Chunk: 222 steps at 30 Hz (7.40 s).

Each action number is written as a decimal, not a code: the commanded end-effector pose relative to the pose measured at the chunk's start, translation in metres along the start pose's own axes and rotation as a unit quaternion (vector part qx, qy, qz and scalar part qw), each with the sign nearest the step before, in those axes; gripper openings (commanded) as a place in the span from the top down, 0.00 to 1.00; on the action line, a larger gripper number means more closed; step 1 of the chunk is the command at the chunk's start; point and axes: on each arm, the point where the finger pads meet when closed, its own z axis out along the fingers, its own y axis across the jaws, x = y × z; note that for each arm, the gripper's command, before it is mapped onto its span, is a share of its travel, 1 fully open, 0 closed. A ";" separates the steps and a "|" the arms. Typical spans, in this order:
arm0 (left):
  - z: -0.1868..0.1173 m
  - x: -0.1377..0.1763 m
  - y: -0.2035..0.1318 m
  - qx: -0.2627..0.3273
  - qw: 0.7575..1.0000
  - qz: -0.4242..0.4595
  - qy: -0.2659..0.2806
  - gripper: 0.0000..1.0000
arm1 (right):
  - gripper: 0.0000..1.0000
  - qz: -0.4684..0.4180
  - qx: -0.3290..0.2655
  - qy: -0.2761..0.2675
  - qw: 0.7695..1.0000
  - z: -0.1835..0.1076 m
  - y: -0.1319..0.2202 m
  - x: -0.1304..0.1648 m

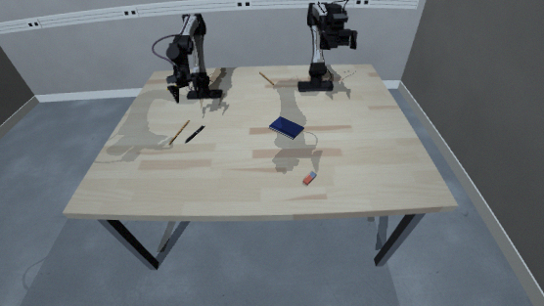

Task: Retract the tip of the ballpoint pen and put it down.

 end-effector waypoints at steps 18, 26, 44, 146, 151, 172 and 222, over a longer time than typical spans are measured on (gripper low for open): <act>-0.004 -0.018 -0.004 0.000 1.000 -0.008 -0.016 0.00 | 0.72 -0.001 -0.002 -0.007 1.000 -0.002 0.001 -0.004; -0.004 -0.016 -0.002 -0.004 1.000 -0.007 -0.013 0.00 | 0.72 0.034 0.020 0.039 0.998 0.009 -0.004 0.004; -0.004 -0.016 -0.002 -0.003 1.000 -0.007 -0.013 0.00 | 0.72 0.196 0.200 0.318 0.906 0.076 -0.032 0.080; -0.004 -0.016 -0.002 -0.003 1.000 -0.007 -0.013 0.00 | 0.84 0.186 0.201 0.331 0.903 0.129 -0.042 0.118; -0.004 -0.016 -0.002 -0.003 1.000 -0.007 -0.013 0.00 | 0.85 0.186 0.201 0.331 0.903 0.129 -0.042 0.118; -0.004 -0.016 -0.002 -0.003 1.000 -0.007 -0.013 0.00 | 0.86 0.186 0.201 0.331 0.903 0.129 -0.042 0.118; -0.004 -0.016 -0.002 -0.003 1.000 -0.007 -0.013 0.00 | 0.86 0.189 0.193 0.325 0.906 0.099 -0.032 0.083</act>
